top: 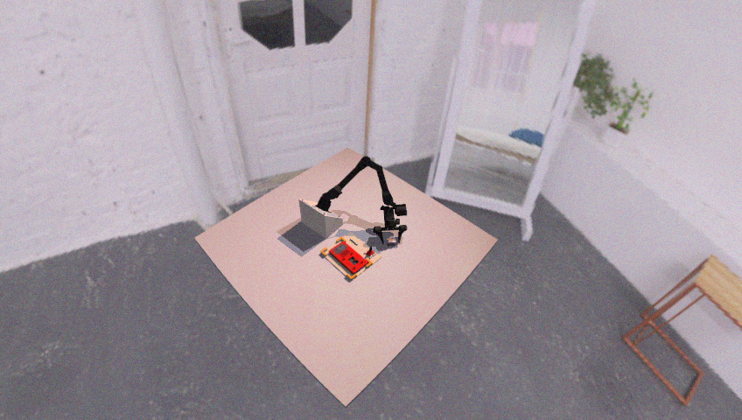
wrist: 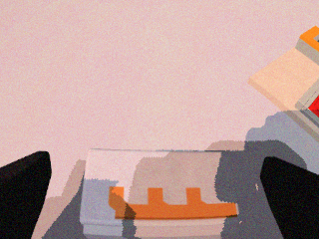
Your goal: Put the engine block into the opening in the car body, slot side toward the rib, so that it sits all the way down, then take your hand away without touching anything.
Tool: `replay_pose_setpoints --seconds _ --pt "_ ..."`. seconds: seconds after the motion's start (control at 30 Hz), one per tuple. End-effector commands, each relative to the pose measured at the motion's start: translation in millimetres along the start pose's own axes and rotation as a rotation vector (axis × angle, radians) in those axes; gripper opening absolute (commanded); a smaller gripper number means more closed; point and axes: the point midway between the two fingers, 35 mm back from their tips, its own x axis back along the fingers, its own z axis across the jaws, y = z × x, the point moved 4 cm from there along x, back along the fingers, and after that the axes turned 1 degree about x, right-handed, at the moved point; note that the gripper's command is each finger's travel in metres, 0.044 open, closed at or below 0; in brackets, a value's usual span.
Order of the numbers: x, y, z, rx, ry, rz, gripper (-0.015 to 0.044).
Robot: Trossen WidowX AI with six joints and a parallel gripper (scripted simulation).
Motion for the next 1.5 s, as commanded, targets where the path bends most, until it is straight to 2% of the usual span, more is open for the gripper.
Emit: replay_pose_setpoints --seconds 0.0,0.37,0.93,1.47 --pt "3 1 0 0.002 -0.001 0.005 0.0440" --pt "44 11 0 0.005 -0.001 0.011 0.0440" --pt "40 11 2 0.010 -0.001 0.014 0.0440" --pt "13 35 -3 0.118 -0.140 0.482 0.0440"
